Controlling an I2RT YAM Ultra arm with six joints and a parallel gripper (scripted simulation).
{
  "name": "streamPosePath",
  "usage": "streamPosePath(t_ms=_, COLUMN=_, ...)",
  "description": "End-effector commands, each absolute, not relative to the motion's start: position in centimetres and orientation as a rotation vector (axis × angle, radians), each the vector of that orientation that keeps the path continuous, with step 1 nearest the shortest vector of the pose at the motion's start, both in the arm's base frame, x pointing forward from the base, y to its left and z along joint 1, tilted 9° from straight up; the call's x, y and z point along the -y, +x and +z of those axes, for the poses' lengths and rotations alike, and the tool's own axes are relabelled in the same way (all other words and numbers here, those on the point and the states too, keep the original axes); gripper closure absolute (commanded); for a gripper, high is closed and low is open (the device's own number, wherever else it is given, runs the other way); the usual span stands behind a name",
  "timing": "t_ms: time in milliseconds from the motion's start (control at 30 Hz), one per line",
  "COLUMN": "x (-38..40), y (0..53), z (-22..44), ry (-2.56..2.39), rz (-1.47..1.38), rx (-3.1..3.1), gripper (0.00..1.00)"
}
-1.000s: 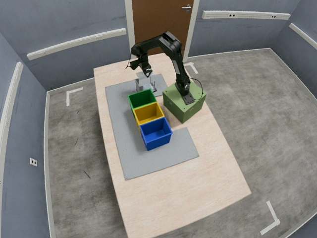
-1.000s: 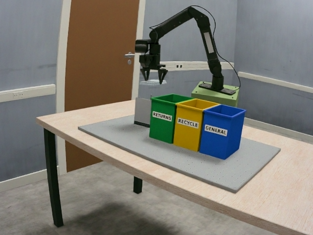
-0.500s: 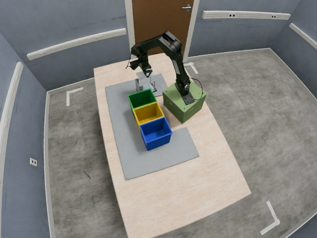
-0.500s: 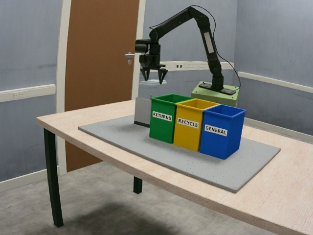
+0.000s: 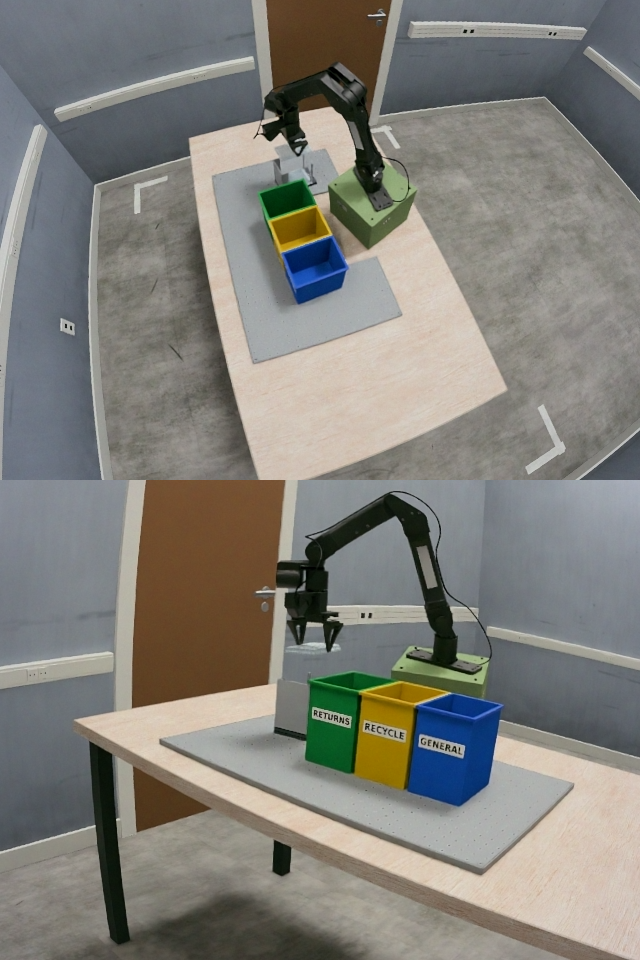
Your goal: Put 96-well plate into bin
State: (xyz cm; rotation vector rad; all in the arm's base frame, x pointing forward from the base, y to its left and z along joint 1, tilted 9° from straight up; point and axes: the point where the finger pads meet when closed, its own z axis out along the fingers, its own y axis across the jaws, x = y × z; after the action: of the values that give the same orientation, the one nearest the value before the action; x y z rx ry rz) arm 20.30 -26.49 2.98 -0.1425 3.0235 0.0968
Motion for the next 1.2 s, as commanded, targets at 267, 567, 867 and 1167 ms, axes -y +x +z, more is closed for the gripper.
streamPosePath(t_ms=267, x=28.0, y=21.0, z=5.5, ry=-0.135, rz=0.007, rx=-2.966, gripper=1.00)
streamPosePath(t_ms=567, x=24.9, y=21.4, z=4.6, ry=-0.038, rz=0.048, rx=-2.980, gripper=1.00)
streamPosePath(t_ms=867, x=22.6, y=21.8, z=4.7, ry=-0.039, rz=0.051, rx=-2.979, gripper=1.00)
streamPosePath(t_ms=1167, x=19.7, y=22.1, z=4.8, ry=-0.038, rz=0.046, rx=-2.984, gripper=1.00)
